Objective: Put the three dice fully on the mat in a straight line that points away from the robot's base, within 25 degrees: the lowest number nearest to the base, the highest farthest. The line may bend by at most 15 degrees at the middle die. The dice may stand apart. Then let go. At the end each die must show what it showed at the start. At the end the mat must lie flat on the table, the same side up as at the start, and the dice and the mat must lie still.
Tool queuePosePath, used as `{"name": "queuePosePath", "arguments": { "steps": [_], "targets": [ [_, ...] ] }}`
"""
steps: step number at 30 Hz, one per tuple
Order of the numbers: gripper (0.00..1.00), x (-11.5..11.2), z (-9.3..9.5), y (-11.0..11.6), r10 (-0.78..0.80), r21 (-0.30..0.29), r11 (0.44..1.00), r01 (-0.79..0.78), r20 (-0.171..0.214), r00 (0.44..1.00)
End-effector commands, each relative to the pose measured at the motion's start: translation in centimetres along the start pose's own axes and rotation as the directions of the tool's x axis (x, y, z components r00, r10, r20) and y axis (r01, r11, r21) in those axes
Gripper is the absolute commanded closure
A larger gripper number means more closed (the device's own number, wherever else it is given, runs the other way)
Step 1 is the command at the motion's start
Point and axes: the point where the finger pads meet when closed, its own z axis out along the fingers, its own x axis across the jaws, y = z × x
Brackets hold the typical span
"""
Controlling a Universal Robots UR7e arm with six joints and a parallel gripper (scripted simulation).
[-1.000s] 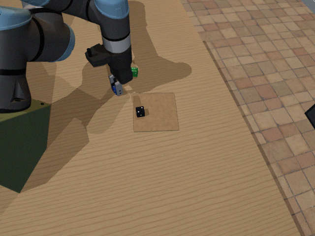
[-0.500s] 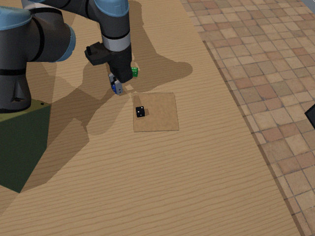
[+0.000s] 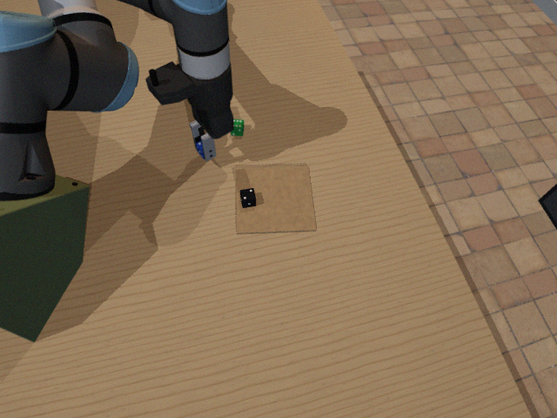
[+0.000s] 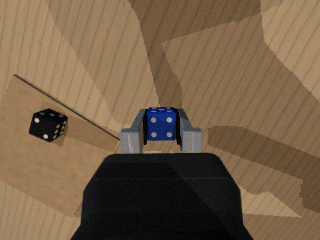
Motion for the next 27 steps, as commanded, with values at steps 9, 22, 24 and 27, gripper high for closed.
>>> {"name": "queuePosePath", "arguments": {
  "steps": [9, 22, 24, 27],
  "targets": [
    [0.51, 0.0, -2.8, 0.0, -0.001, -0.001, 1.000, 0.001, 0.001, 1.000],
    [0.51, 0.0, -5.8, 0.0, -0.001, -0.001, 1.000, 0.001, 0.001, 1.000],
    [0.51, 0.0, -6.0, 0.0, -0.001, -0.001, 1.000, 0.001, 0.001, 1.000],
    [0.51, 0.0, -6.5, 0.0, -0.001, -0.001, 1.000, 0.001, 0.001, 1.000]
  ]
}}
